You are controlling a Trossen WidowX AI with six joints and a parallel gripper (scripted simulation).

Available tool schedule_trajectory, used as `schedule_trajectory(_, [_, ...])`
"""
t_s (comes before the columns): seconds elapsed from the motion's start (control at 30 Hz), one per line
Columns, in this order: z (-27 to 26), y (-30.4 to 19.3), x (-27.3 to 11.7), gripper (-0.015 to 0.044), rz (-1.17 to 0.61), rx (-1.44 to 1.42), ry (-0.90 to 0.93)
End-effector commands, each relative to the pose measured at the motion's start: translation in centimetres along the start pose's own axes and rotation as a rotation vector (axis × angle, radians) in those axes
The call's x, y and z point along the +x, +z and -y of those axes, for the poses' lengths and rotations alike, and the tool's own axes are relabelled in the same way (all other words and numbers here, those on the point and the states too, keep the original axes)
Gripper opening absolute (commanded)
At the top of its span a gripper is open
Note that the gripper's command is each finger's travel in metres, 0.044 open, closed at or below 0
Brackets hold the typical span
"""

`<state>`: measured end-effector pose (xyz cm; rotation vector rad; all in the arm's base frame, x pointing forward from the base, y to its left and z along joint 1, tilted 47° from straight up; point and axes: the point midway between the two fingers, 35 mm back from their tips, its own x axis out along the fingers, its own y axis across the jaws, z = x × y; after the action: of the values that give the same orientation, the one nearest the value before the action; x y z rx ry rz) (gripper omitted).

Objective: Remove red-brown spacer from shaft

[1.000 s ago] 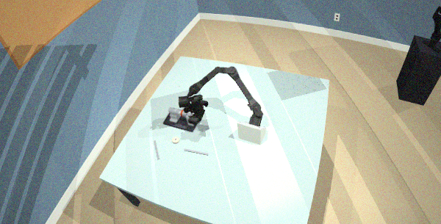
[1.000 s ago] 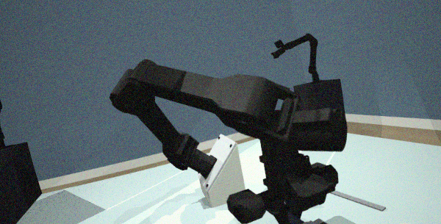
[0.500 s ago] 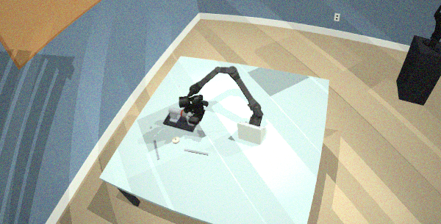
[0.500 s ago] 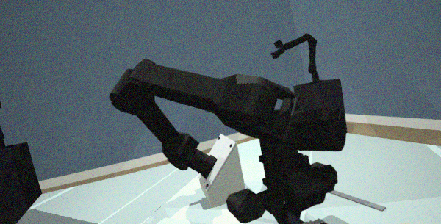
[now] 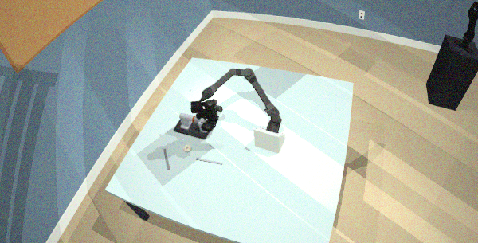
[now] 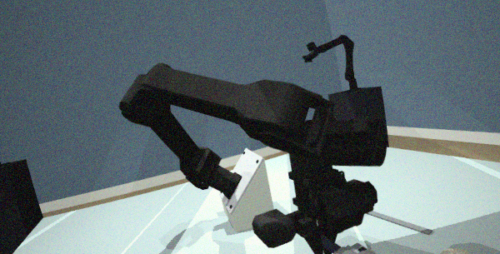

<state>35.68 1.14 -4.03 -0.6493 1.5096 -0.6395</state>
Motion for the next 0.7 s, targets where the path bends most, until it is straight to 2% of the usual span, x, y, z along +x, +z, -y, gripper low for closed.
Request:
schedule_trajectory(0.0, [-0.11,-0.16,0.01,0.0000,-0.003,0.001,0.004])
schedule_trajectory(0.67, [-0.11,-0.43,0.02,0.0000,-0.003,0.001,0.004])
